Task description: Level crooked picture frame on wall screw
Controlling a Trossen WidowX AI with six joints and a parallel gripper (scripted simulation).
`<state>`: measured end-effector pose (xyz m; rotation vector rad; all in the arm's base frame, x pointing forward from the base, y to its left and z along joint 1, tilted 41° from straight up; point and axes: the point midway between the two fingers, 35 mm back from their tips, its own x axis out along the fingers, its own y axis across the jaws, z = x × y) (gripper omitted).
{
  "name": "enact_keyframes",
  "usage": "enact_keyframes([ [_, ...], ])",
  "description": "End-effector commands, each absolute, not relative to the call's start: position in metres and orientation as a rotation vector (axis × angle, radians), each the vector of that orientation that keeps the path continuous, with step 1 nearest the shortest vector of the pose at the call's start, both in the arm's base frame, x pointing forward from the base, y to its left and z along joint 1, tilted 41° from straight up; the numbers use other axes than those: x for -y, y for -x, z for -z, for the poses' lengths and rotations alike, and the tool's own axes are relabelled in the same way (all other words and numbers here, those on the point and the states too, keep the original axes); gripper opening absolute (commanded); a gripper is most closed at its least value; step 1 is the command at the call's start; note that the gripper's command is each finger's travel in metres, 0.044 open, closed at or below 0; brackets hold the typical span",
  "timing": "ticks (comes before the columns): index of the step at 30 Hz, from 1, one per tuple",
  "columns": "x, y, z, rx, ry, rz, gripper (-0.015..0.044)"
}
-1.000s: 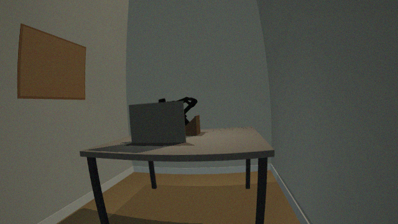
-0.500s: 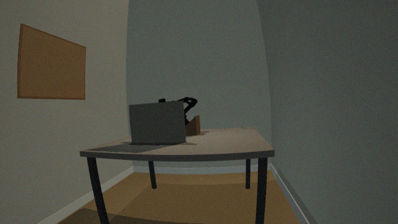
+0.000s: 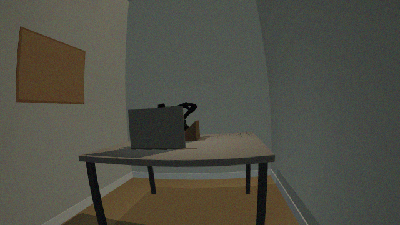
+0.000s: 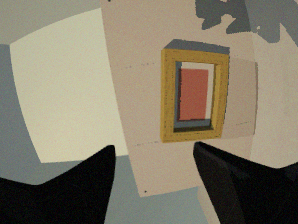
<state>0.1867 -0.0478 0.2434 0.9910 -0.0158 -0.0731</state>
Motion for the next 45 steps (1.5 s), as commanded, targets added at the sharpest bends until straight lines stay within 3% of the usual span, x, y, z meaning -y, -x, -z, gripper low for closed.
enact_keyframes([
  [1, 0.047, -0.187, -0.242, 0.011, -0.993, 0.07, 0.026],
  [13, 0.079, -0.242, -0.213, 0.013, -0.993, 0.069, 0.026],
  [34, 0.08, -0.246, -0.213, 0.013, -0.993, 0.068, 0.026],
  [45, 0.086, -0.312, -0.213, 0.016, -0.995, 0.067, 0.026],
])
